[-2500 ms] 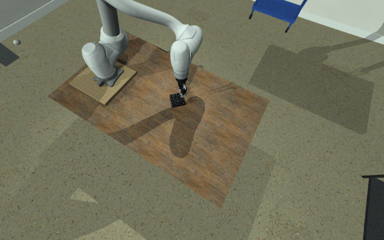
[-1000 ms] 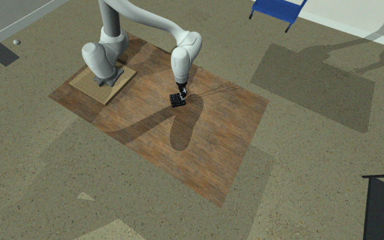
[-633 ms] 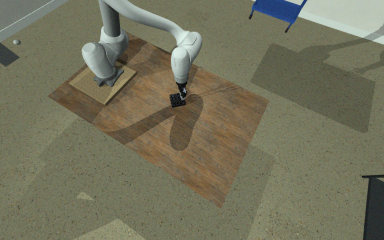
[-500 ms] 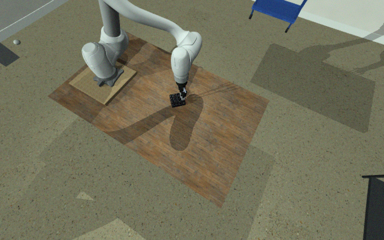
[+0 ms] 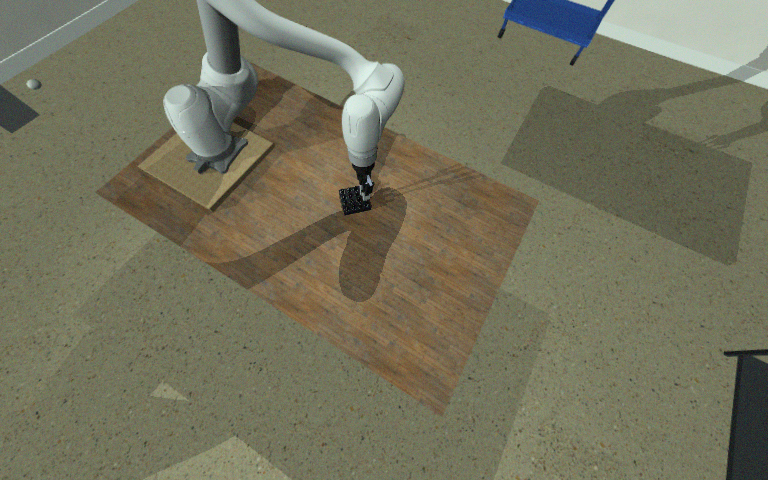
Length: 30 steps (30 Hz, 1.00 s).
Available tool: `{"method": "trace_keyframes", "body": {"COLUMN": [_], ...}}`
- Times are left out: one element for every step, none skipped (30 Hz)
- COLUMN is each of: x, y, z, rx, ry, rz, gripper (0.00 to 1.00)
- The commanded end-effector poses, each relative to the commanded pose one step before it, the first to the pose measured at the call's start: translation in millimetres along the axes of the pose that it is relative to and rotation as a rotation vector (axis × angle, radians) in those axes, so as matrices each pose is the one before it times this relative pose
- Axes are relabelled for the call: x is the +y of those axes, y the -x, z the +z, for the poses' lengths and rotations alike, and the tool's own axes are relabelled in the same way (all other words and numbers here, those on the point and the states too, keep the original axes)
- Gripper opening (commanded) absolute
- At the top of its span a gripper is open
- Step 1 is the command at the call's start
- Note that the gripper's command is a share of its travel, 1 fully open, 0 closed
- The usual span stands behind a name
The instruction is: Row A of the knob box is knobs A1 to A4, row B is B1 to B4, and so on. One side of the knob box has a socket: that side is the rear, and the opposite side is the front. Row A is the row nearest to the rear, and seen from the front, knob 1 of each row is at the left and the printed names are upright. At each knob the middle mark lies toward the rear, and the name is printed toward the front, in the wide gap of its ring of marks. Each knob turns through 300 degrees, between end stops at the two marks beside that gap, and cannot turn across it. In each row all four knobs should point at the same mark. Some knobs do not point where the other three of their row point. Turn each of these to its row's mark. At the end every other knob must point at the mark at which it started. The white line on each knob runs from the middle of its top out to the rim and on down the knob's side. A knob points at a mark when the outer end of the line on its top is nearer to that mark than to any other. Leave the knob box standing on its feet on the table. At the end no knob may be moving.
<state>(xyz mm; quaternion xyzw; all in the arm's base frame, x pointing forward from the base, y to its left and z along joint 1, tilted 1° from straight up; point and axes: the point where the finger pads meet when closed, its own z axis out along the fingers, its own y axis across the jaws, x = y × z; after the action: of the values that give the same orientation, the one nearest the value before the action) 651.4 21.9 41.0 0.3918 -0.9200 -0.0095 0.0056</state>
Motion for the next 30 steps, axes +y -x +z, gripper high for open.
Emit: {"method": "trace_keyframes", "body": {"x": [0.03, 0.00, 0.00, 0.00, 0.00, 0.00, 0.00, 0.00, 0.00, 0.00, 0.00, 0.00, 0.00, 0.00, 0.00, 0.00, 0.00, 0.00, 0.00, 0.00, 0.00, 0.00, 0.00, 0.00, 0.00, 0.00, 0.00, 0.00, 0.00, 0.00], "y": [0.02, 0.00, 0.00, 0.00, 0.00, 0.00, 0.00, 0.00, 0.00, 0.00, 0.00, 0.00, 0.00, 0.00, 0.00, 0.00, 0.00, 0.00, 0.00, 0.00, 0.00, 0.00, 0.00, 0.00, 0.00, 0.00, 0.00, 0.00, 0.00, 0.00], "z": [-0.12, 0.00, 0.00, 0.00, 0.00, 0.00, 0.00, 0.00, 0.02, 0.07, 0.13, 0.21, 0.00, 0.00, 0.29, 0.38, 0.47, 0.56, 0.64, 0.71, 0.77, 0.82, 0.85, 0.87, 0.87, 0.86, 0.83, 0.79, 0.73, 0.00], "rx": [-0.00022, 0.00000, 0.00000, 0.00000, 0.00000, 0.00000, 0.00000, 0.00000, 0.00000, 0.00000, 0.00000, 0.00000, 0.00000, 0.00000, 0.00000, 0.00000, 0.00000, 0.00000, 0.00000, 0.00000, 0.00000, 0.00000, 0.00000, 0.00000, 0.00000, 0.00000, 0.00000, 0.00000, 0.00000, 0.00000], "ry": [0.00005, 0.00000, 0.00000, 0.00000, 0.00000, 0.00000, 0.00000, 0.00000, 0.00000, 0.00000, 0.00000, 0.00000, 0.00000, 0.00000, 0.00000, 0.00000, 0.00000, 0.00000, 0.00000, 0.00000, 0.00000, 0.00000, 0.00000, 0.00000, 0.00000, 0.00000, 0.00000, 0.00000, 0.00000, 0.00000], "rz": [-0.00003, 0.00000, 0.00000, 0.00000, 0.00000, 0.00000, 0.00000, 0.00000, 0.00000, 0.00000, 0.00000, 0.00000, 0.00000, 0.00000, 0.00000, 0.00000, 0.00000, 0.00000, 0.00000, 0.00000, 0.00000, 0.00000, 0.00000, 0.00000, 0.00000, 0.00000, 0.00000, 0.00000, 0.00000, 0.00000], "gripper": [0.12, 0.12, 0.12, 0.12, 0.12, 0.12, 0.12, 0.12, 0.12, 0.12, 0.12, 0.12, 0.12, 0.12, 0.12, 0.12, 0.12, 0.12, 0.12, 0.12, 0.12, 0.12, 0.12, 0.12, 0.12, 0.12, 0.12, 0.12, 0.12, 0.12]}}
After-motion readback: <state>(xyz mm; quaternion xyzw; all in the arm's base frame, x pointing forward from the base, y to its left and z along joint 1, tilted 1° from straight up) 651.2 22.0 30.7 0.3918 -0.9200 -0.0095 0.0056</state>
